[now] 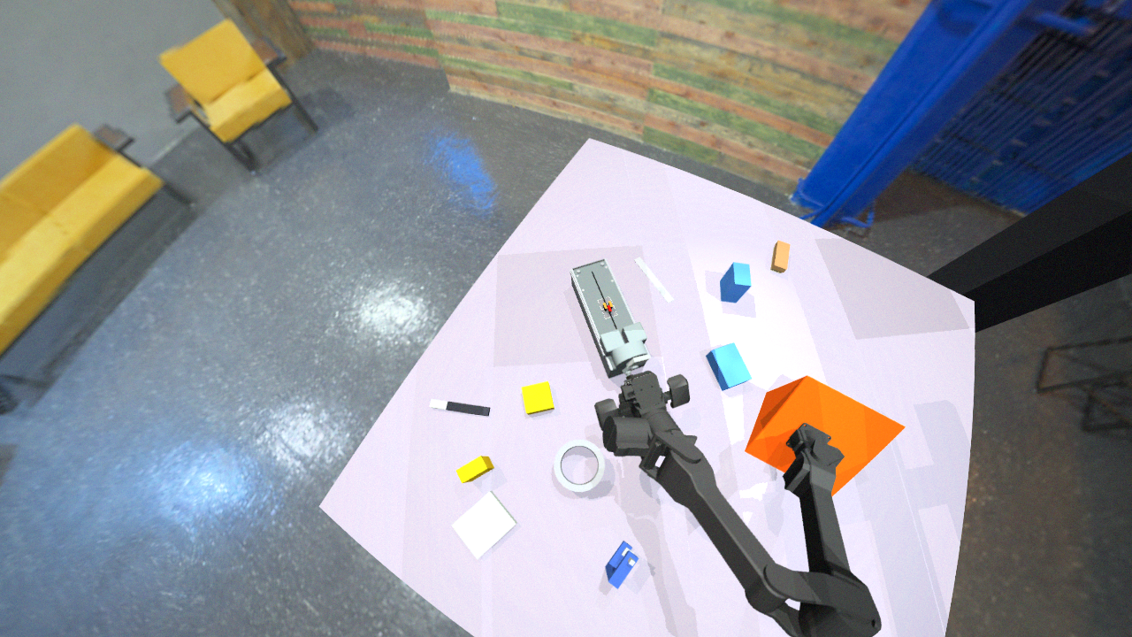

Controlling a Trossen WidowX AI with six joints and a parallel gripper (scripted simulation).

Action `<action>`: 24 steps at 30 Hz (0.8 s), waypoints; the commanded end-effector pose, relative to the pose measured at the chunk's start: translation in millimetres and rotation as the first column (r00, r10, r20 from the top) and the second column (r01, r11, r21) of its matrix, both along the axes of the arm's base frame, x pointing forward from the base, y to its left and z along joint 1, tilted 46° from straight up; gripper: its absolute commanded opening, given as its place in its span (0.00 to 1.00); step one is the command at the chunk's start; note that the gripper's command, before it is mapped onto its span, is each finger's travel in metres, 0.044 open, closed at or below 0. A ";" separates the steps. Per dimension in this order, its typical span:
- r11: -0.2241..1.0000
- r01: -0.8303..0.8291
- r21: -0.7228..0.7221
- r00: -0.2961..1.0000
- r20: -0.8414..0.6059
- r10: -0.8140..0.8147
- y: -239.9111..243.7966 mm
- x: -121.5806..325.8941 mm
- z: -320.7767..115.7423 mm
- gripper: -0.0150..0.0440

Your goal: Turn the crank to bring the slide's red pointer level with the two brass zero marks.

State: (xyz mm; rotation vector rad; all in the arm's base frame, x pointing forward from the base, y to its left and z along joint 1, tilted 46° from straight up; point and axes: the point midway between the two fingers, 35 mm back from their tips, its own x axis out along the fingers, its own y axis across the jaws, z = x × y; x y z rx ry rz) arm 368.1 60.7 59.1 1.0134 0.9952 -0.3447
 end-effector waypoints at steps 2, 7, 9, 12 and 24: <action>1.000 -0.001 0.007 1.000 0.022 0.001 2.0 5.4 7.5 0.25; 1.000 -0.001 0.007 1.000 0.022 0.001 2.0 5.5 7.8 0.25; 1.000 -0.001 0.007 1.000 0.022 0.001 2.0 5.6 8.1 0.25; 1.000 -0.001 0.007 1.000 0.022 0.001 2.0 5.7 8.3 0.25; 1.000 -0.001 0.007 1.000 0.022 0.001 1.9 6.2 9.5 0.25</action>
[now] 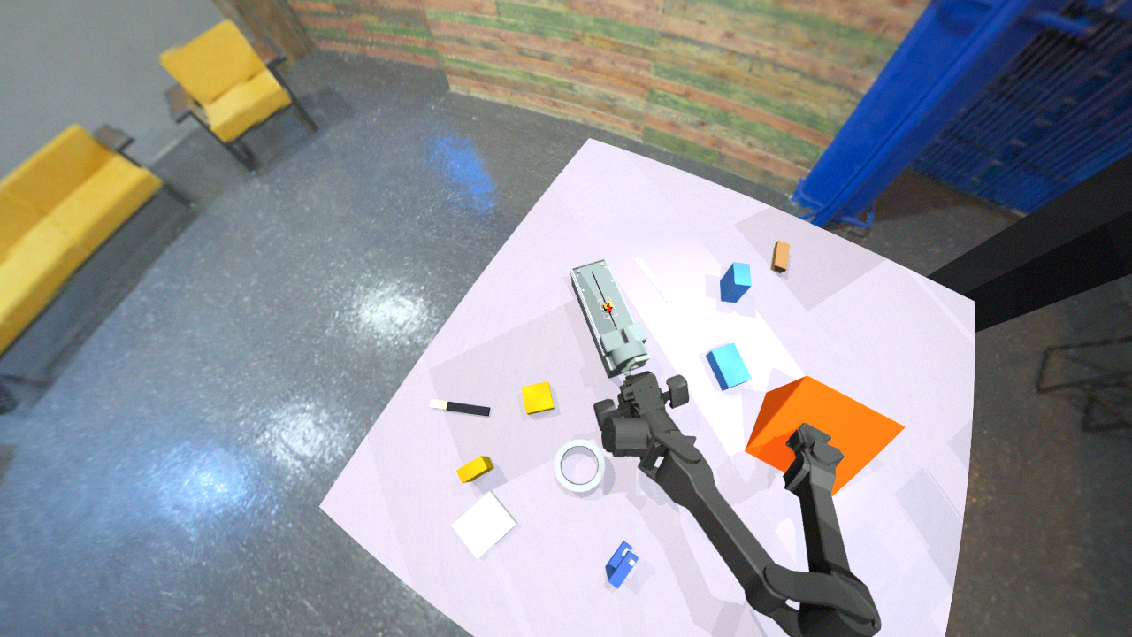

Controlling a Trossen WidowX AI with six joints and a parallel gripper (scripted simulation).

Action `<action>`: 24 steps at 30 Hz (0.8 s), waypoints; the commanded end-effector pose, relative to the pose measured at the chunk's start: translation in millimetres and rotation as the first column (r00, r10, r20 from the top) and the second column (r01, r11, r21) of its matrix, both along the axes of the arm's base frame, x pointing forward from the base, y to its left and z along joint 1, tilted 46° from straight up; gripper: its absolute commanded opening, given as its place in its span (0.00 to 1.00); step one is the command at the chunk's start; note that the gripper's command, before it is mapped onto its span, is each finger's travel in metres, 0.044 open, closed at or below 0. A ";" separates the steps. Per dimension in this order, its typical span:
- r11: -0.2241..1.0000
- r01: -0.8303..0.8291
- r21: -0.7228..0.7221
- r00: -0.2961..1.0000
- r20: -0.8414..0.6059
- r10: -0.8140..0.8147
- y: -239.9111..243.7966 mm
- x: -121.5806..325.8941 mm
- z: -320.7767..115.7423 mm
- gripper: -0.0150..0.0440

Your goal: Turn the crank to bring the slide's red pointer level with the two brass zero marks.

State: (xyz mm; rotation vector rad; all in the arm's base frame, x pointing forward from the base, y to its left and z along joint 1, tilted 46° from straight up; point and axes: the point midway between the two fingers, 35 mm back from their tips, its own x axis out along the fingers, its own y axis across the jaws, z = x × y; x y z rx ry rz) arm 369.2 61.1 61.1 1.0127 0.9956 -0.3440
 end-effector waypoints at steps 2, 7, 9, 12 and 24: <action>1.000 0.000 0.008 1.000 0.022 0.000 1.4 5.2 7.7 0.25; 1.000 0.000 0.008 1.000 0.022 0.000 1.3 5.3 8.1 0.25; 1.000 0.000 0.008 1.000 0.022 0.000 1.3 5.4 8.3 0.25; 1.000 0.000 0.008 1.000 0.022 0.000 1.3 5.5 8.7 0.25; 1.000 0.000 0.008 1.000 0.022 0.000 1.1 5.9 9.6 0.25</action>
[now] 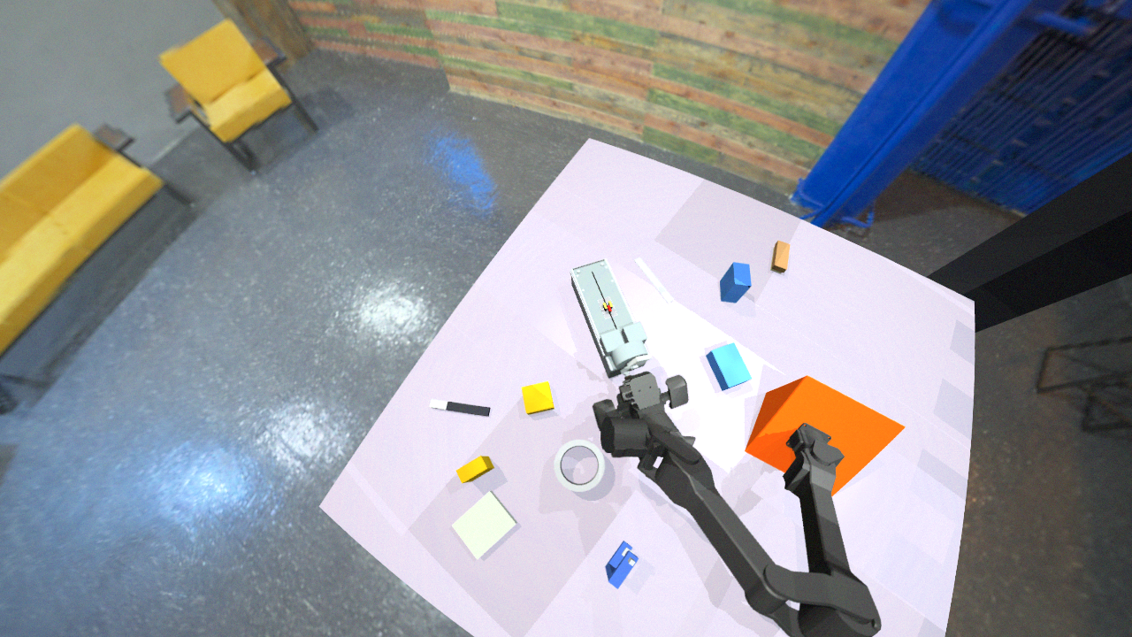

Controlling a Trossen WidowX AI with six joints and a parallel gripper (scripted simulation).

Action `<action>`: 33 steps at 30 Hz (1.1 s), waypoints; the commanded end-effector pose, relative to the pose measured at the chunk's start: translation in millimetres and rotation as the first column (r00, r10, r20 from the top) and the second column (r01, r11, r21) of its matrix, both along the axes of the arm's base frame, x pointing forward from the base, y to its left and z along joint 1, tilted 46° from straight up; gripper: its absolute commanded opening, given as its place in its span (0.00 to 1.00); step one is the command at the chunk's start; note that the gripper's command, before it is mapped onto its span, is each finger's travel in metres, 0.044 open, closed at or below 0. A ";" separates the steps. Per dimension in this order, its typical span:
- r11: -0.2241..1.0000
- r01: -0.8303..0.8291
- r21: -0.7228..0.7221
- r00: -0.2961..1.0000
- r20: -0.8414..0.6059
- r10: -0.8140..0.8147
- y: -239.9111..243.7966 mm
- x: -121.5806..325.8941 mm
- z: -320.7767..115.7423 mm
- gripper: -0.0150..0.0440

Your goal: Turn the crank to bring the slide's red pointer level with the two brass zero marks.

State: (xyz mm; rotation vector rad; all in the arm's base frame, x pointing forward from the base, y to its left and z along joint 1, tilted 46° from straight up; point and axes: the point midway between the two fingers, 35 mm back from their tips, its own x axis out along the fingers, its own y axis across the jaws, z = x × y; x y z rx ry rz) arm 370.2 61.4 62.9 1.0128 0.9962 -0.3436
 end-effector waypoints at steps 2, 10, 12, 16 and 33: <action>1.000 0.000 0.007 1.000 0.022 0.000 0.7 4.9 7.9 0.25; 1.000 0.000 0.007 1.000 0.022 0.000 0.6 5.2 8.6 0.25; 1.000 0.000 0.007 1.000 0.022 0.000 0.6 5.2 8.8 0.25; 1.000 0.000 0.007 1.000 0.022 0.000 0.5 5.4 9.2 0.25; 1.000 0.000 0.007 1.000 0.022 0.000 0.1 5.9 10.7 0.25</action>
